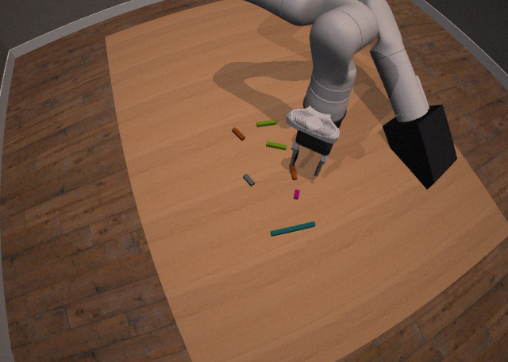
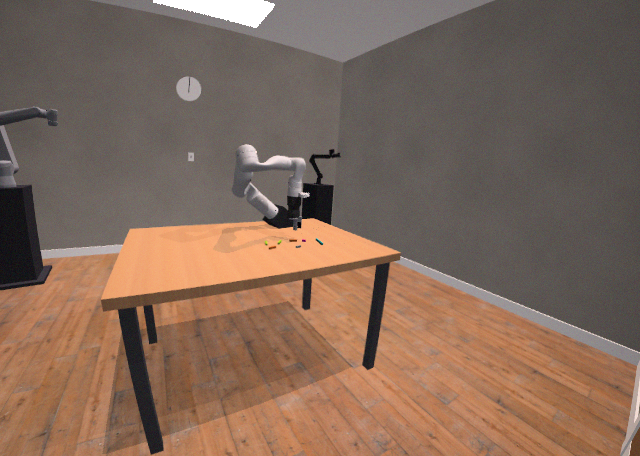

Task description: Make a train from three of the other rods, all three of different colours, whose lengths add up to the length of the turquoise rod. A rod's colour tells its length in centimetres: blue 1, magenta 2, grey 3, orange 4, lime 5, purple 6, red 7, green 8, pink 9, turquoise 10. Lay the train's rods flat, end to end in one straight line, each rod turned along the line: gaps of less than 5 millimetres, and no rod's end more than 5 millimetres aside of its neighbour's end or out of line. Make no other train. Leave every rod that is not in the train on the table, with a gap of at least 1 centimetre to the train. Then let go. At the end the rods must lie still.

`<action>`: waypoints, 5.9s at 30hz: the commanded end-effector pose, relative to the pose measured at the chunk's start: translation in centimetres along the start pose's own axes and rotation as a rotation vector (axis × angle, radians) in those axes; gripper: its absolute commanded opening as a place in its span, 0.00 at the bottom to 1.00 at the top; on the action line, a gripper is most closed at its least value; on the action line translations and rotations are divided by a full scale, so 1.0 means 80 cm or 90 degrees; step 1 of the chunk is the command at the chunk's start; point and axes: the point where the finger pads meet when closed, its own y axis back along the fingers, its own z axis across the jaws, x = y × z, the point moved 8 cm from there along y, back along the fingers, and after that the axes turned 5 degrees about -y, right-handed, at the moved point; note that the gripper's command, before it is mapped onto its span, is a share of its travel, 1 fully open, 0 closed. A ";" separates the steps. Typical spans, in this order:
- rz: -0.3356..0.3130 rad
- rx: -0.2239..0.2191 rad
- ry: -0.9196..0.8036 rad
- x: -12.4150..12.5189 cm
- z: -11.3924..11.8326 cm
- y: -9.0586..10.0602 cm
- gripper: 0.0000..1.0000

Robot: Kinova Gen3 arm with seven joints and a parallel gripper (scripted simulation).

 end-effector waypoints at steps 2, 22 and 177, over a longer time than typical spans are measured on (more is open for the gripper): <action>-0.004 0.001 0.040 0.008 -0.014 -0.003 1.00; -0.005 0.001 0.070 0.014 -0.021 -0.004 1.00; -0.024 -0.021 -0.833 0.032 0.004 -0.005 1.00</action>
